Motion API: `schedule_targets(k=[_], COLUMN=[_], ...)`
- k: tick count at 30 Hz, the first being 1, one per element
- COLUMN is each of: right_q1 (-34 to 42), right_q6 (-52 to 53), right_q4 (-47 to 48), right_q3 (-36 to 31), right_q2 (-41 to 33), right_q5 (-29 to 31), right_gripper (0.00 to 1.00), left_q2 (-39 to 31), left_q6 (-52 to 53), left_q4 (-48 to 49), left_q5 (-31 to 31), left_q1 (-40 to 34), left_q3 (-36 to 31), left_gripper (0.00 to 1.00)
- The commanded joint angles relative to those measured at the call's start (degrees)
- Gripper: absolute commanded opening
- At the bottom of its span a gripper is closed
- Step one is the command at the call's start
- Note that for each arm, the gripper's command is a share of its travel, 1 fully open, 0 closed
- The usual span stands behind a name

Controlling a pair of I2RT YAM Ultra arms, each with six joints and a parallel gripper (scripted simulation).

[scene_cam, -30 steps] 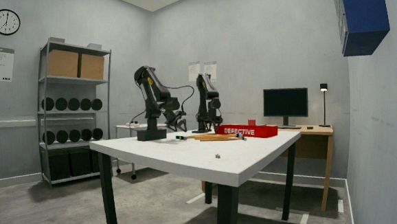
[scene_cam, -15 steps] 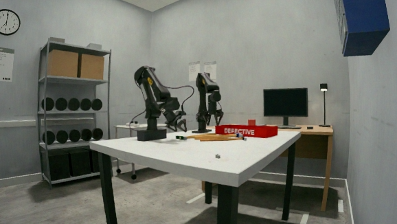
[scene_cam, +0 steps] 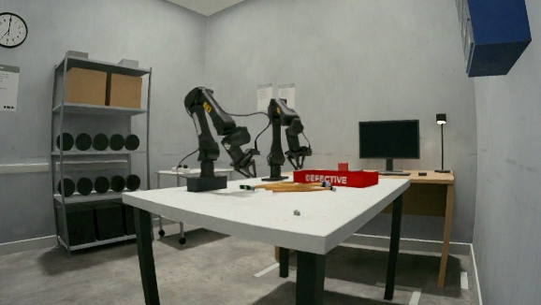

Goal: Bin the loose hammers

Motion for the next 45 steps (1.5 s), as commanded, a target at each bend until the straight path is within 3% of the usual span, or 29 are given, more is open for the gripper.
schedule_targets(k=[1, 7, 12, 14, 28, 31, 45], right_q1=[2.46, 7.58, 11.36, 11.36, 19.34, 19.77, 23.45], right_q6=[8.15, 18.26, 25.61, 25.61, 41.62, 42.49, 51.52], right_q4=[3.81, 5.68, 4.46, 4.46, -4.84, -5.58, -14.64], right_q3=[4.81, 12.48, 18.43, 18.43, 32.26, 33.05, 43.02], right_q2=[3.79, 12.08, 18.33, 18.33, 31.15, 31.88, 42.11], right_q5=[4.09, 9.76, 14.53, 14.53, 26.01, 26.63, 33.89], right_gripper=[0.47, 0.47, 0.47, 0.47, 0.47, 0.47, 0.47], left_q2=[2.26, 6.44, 10.18, 10.18, 20.91, 21.61, 31.82], left_q6=[9.65, 23.15, 35.75, 35.75, 72.73, 75.1, 110.74], left_q4=[8.14, 15.76, 20.48, 20.48, 23.48, 23.24, 22.75], left_q5=[-5.44, -7.83, -6.29, -6.29, 2.07, 2.73, 13.91], left_q1=[0.95, 2.22, 3.43, 3.43, 7.29, 7.54, 11.04], left_q3=[4.02, 7.76, 10.7, 10.7, 19.51, 20.13, 29.57], left_gripper=[0.37, 0.37, 0.37, 0.37, 0.37, 0.37, 0.37])
